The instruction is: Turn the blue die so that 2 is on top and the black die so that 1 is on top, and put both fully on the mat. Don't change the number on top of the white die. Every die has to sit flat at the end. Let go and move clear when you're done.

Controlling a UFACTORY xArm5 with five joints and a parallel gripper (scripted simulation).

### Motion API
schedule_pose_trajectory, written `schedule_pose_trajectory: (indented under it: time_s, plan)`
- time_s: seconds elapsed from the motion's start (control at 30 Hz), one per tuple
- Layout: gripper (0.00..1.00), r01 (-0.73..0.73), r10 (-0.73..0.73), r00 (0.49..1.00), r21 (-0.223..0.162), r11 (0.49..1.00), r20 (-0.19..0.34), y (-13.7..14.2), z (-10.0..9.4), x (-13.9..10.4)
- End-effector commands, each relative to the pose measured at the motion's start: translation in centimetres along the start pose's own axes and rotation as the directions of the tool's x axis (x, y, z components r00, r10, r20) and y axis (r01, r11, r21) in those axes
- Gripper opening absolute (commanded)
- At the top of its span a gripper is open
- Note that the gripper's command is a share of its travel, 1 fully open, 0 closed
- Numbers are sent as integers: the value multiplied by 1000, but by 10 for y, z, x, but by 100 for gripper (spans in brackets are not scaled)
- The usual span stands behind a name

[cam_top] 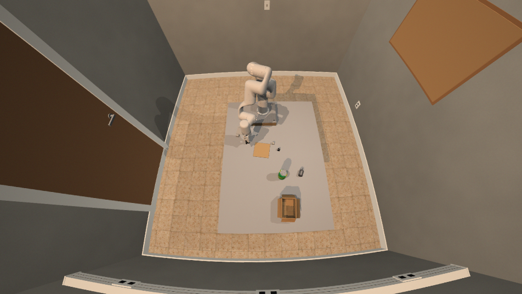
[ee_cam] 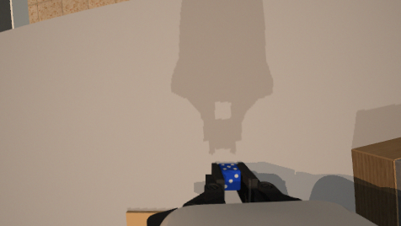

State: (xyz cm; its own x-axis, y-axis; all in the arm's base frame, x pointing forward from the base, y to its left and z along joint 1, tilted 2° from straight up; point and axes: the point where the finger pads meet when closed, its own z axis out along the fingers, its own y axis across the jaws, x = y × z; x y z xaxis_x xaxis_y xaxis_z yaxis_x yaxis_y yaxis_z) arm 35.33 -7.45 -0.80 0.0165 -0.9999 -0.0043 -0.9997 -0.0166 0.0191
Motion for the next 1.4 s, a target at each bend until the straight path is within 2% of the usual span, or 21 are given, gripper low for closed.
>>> schedule_pose_trajectory:
  time_s: [0.0,0.1,0.2,0.83,1.03,1.13,1.3,1.37]
  plan:
    - [15,0,0,1000,3,1000,-1,-1,-39,-1]
    - [15,0,0,1000,3,1000,-1,-1,-59,-1]
    - [15,0,0,1000,3,1000,-1,-1,-70,-1]
    - [15,-28,28,1000,3,1000,-1,-2,-74,-1]
    - [15,-230,230,973,3,973,0,-12,-74,-1]
    - [15,-283,283,959,3,959,0,-15,-74,0]
    - [15,-452,452,892,3,892,0,-23,-73,0]
    - [15,-466,466,885,3,885,1,-24,-73,0]
